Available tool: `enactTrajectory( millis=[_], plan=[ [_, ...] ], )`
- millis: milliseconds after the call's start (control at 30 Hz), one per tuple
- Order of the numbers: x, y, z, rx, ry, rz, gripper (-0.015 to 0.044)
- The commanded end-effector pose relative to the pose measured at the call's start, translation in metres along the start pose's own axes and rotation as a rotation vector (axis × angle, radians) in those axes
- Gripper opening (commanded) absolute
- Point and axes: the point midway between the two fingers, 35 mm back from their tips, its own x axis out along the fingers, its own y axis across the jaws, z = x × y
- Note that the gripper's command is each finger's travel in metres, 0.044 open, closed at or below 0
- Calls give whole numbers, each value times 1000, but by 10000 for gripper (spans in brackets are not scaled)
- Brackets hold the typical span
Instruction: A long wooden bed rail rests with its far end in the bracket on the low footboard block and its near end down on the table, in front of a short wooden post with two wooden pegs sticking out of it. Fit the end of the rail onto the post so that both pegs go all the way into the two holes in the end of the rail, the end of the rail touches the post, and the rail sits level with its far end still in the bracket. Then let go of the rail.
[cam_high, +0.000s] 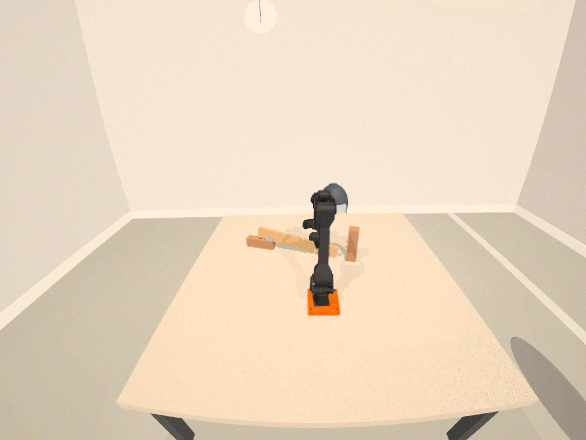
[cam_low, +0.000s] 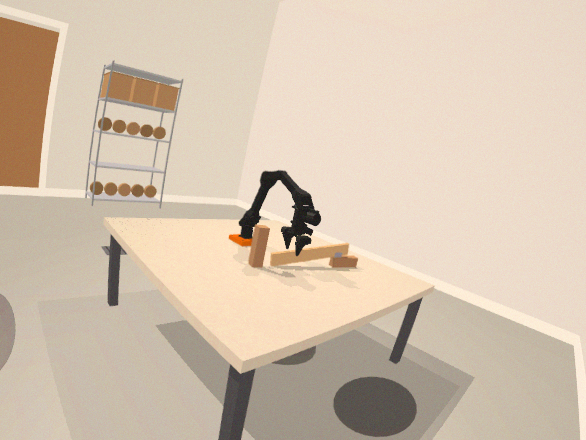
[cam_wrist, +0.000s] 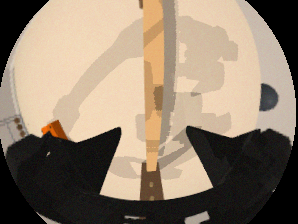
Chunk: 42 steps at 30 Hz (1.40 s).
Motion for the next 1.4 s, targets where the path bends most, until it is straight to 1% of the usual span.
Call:
enactTrajectory(
  millis=[0, 767, 1233, 1367],
  plan=[
    [8, 1, 0, -6, -2, 6, 440],
    [43, 3, 0, -6, -2, 6, 440],
    [43, 3, 0, -6, -2, 6, 72],
    [43, 3, 0, -6, -2, 6, 46]
  ],
)
